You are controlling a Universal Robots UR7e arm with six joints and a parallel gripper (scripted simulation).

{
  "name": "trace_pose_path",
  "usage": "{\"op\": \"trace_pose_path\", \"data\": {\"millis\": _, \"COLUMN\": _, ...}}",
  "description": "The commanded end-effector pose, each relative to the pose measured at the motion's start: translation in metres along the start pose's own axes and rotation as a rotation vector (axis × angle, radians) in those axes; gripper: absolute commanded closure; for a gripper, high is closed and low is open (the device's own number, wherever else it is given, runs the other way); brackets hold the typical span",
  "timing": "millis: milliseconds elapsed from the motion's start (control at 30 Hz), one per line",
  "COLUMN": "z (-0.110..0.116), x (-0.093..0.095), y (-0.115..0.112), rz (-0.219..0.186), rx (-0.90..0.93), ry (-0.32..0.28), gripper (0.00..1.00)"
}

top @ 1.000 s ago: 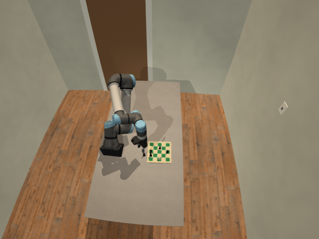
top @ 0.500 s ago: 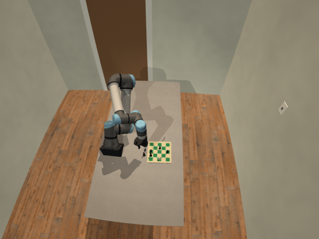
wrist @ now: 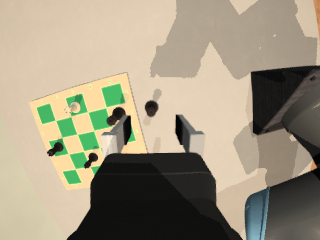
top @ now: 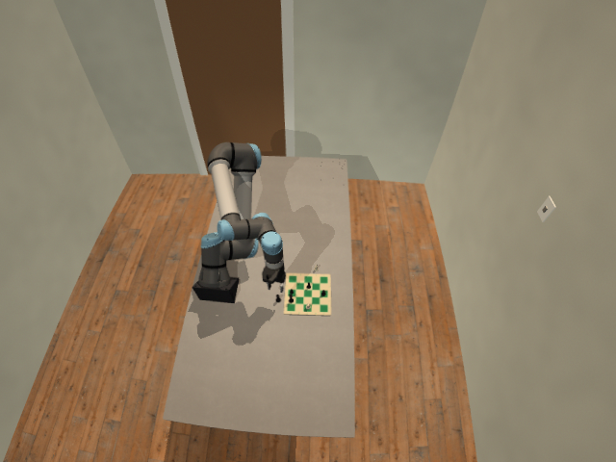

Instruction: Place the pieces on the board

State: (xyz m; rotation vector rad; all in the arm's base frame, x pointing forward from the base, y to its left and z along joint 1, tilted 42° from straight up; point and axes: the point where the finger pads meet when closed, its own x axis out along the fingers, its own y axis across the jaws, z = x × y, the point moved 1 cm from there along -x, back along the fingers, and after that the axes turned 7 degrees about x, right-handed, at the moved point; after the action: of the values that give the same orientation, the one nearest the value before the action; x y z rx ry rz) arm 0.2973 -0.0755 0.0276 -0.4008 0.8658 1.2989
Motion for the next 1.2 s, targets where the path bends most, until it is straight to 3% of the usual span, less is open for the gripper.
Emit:
{"op": "trace_pose_path", "data": {"millis": 0, "z": 0.0004, "x": 0.0001, "y": -0.0010, "rz": -0.001, "rx": -0.038, "ry": 0.000, "gripper": 0.00}}
{"op": "trace_pose_path", "data": {"millis": 467, "z": 0.0009, "x": 0.0003, "y": -0.0014, "rz": -0.001, "rx": -0.060, "ry": 0.000, "gripper": 0.00}}
{"op": "trace_pose_path", "data": {"millis": 500, "z": 0.0009, "x": 0.0003, "y": -0.0014, "rz": -0.001, "rx": -0.060, "ry": 0.000, "gripper": 0.21}}
{"op": "trace_pose_path", "data": {"millis": 1167, "z": 0.0009, "x": 0.0003, "y": -0.0014, "rz": -0.001, "rx": -0.060, "ry": 0.000, "gripper": 0.21}}
